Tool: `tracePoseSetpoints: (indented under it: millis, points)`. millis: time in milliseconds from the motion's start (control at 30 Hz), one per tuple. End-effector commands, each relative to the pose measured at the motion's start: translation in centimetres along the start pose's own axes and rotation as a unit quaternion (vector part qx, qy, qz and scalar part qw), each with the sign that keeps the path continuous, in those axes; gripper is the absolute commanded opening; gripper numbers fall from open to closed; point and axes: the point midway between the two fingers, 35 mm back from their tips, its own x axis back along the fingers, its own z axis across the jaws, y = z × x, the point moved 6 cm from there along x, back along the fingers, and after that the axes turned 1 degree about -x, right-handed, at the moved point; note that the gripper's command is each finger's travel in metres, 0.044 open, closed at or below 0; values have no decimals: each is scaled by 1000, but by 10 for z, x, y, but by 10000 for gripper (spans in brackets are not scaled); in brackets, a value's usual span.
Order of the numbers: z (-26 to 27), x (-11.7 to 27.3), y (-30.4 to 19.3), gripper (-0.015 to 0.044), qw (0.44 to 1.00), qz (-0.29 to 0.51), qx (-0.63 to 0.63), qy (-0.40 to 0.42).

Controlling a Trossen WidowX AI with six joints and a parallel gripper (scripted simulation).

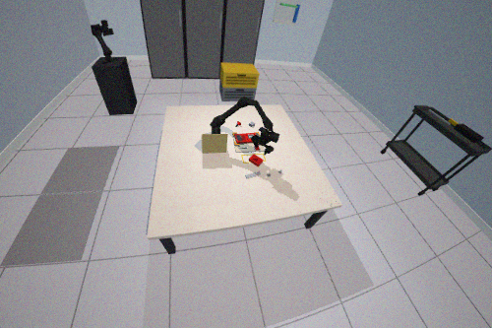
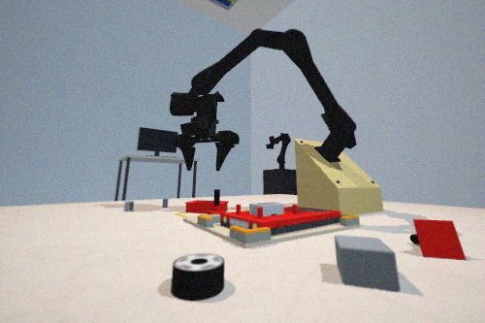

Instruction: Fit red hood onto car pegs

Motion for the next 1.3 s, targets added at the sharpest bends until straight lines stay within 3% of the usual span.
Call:
tracePoseSetpoints:
  millis: [0,333,1267]
  points:
    - [1,-16,-14,440,930,9,-368,3]
    - [5,-25,-20,440,772,11,-635,2]
    - [3,-31,-22,440,768,11,-640,2]
